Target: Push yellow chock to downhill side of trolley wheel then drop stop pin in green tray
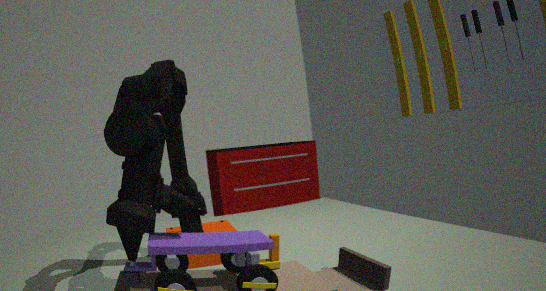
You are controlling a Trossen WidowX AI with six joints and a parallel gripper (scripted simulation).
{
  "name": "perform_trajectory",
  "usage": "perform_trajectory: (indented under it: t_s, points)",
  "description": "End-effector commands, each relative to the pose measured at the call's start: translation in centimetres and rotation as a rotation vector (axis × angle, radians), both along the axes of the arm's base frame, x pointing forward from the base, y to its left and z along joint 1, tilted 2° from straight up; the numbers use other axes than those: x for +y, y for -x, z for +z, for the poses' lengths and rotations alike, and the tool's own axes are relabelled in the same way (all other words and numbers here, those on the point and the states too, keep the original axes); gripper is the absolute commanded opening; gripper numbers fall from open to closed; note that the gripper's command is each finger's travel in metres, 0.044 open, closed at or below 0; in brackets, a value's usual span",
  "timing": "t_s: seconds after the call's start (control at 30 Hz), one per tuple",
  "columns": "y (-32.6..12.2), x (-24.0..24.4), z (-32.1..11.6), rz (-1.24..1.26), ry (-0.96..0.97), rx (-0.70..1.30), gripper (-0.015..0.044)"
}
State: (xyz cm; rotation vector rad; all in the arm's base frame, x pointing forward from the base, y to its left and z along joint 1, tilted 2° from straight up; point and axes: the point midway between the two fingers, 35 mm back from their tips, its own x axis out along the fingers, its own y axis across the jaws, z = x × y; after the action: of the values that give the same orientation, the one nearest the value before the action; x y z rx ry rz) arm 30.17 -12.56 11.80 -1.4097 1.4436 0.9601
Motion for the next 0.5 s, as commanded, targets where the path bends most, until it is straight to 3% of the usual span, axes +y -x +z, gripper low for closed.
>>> perform_trajectory:
  t_s: [0.0,0.23,0.47]
  points:
    - [-0.02,0.02,0.05,0.000,0.000,-0.001,0.0065]
    - [-0.02,0.02,0.06,0.000,0.000,-0.001,0.0000]
    - [0.04,0.08,0.52,0.001,0.001,0.003,0.0000]
